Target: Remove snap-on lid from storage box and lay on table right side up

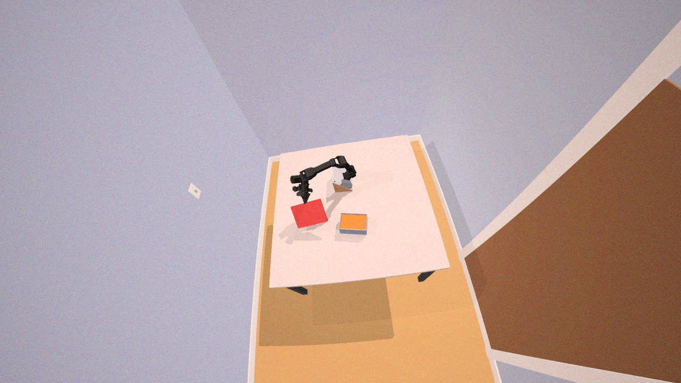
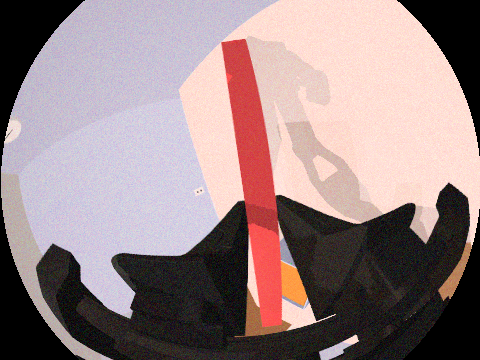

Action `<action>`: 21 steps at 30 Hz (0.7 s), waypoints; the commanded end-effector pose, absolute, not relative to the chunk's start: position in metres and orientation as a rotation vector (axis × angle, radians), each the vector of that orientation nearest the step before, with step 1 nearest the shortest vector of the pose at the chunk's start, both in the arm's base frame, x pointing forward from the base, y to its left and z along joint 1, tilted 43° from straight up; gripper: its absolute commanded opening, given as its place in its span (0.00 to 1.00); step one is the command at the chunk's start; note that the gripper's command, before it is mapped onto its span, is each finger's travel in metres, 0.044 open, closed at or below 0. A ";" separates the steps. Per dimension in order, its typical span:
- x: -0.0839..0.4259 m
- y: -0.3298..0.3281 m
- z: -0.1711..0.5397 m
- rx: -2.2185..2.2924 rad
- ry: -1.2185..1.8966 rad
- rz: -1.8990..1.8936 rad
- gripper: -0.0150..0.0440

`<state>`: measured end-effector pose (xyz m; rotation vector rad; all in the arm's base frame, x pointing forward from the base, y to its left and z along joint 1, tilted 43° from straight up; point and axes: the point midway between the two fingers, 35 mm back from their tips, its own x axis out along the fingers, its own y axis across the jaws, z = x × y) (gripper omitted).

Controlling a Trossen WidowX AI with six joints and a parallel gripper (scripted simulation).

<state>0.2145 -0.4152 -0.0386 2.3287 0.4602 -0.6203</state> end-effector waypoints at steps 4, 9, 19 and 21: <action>0.212 -0.423 -0.034 2.316 0.442 -0.608 0.25; 0.212 -0.422 -0.034 2.316 0.442 -0.608 0.25; 0.213 -0.415 -0.043 2.317 0.442 -0.608 0.25; 0.214 -0.413 -0.046 2.317 0.442 -0.608 0.25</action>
